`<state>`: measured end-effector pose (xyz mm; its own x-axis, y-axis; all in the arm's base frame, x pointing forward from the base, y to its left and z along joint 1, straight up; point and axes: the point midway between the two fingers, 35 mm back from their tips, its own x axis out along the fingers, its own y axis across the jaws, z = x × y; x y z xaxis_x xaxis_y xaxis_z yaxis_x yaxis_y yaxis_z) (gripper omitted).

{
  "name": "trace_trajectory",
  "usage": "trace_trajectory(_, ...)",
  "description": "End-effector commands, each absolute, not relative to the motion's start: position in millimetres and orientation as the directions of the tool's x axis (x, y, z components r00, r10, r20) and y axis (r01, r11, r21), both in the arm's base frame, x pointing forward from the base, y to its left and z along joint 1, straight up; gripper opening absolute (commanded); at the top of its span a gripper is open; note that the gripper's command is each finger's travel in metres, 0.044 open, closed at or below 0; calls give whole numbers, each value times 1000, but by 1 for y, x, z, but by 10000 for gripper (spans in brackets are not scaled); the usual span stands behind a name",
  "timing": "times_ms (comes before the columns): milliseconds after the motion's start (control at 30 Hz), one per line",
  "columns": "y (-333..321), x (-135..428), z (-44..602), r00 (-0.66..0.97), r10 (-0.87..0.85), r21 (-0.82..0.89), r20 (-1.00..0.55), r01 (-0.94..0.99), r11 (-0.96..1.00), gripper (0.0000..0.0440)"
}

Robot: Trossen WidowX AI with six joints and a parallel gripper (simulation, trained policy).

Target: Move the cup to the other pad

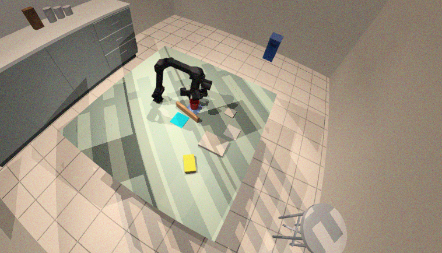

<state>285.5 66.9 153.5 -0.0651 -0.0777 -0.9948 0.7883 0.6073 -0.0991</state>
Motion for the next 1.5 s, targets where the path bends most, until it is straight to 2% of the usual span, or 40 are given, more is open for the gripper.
trace_trajectory(0,68,283,141,-88,-94,-127,-992,789,601,154)
trace_trajectory(700,71,269,69,-154,-129,-200,-980,731,652,155)
trace_trajectory(733,71,269,66,-153,-128,-199,-980,726,659,145)
trace_trajectory(867,70,268,57,-147,-132,-197,-980,701,685,58)
trace_trajectory(967,68,268,58,-135,-131,-188,-982,691,698,22)
trace_trajectory(1467,61,268,83,-90,-103,-137,-991,722,679,7)
